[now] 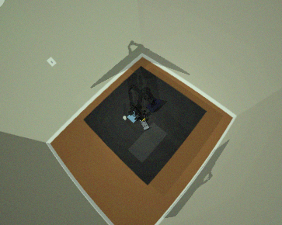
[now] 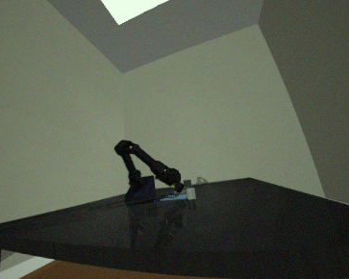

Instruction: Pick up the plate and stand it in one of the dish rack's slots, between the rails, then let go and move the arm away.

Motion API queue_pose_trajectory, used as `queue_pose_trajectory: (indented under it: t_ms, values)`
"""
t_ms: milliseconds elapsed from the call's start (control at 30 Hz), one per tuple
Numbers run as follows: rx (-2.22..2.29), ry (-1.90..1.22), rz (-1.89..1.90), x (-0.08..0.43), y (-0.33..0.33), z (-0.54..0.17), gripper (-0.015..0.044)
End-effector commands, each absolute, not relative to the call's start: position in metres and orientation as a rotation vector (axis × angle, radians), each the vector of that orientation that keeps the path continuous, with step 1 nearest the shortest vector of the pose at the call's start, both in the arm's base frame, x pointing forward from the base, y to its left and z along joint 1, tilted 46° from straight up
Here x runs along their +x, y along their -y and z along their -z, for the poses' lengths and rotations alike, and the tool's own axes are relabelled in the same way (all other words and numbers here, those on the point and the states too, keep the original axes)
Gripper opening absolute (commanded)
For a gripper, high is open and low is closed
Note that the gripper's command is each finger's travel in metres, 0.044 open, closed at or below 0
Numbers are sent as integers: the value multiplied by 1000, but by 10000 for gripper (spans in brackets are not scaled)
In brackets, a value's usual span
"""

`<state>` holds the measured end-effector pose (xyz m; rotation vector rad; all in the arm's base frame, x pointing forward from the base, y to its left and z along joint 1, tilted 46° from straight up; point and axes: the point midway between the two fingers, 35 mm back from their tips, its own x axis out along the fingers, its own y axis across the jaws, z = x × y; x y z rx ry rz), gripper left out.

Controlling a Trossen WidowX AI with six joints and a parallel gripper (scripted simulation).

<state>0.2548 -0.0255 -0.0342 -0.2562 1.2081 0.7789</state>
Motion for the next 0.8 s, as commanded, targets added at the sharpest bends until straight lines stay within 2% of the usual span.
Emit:
queue_pose_trajectory:
  t_ms: [0, 767]
  values:
    - [-308, -1110, -827, 252, 27, 34, 0]
    - [-685, -609, -910, 245, 45, 24, 0]
